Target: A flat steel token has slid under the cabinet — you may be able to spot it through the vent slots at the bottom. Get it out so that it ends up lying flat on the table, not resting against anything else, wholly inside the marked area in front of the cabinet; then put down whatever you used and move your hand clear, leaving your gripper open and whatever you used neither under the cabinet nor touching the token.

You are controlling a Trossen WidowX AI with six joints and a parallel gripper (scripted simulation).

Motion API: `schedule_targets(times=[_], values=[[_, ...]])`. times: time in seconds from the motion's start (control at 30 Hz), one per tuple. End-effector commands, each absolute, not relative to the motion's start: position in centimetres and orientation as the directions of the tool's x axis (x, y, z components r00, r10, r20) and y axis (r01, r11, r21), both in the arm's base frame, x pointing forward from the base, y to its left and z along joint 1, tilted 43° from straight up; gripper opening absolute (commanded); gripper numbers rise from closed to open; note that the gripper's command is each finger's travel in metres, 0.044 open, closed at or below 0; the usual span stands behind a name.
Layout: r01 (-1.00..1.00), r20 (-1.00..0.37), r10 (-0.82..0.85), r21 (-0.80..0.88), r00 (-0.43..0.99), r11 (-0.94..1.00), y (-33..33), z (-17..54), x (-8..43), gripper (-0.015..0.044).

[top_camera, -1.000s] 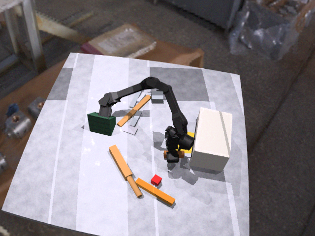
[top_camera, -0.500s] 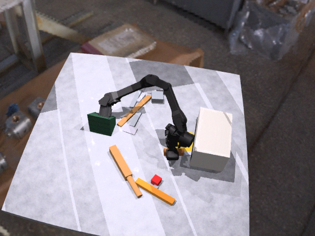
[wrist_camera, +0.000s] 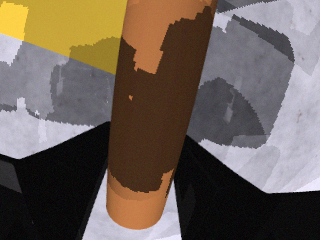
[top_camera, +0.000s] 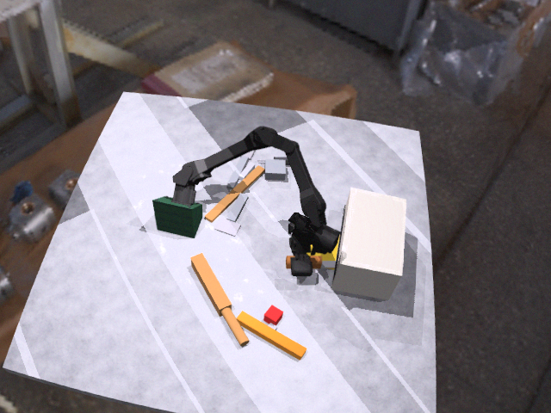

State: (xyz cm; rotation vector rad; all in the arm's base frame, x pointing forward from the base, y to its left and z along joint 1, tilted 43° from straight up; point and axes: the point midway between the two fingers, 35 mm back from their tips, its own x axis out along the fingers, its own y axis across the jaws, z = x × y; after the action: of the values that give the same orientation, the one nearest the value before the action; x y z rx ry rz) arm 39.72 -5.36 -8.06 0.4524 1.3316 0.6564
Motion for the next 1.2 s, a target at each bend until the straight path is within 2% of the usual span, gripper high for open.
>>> schedule_targets(times=[0.0,1.17], values=[[-0.184,-0.731,0.675,0.653,0.102,0.735,-4.6,-7.5,39.7,0.0],[-0.183,-0.73,0.676,0.654,0.101,0.734,-2.3,-5.5,39.1,0.0]])
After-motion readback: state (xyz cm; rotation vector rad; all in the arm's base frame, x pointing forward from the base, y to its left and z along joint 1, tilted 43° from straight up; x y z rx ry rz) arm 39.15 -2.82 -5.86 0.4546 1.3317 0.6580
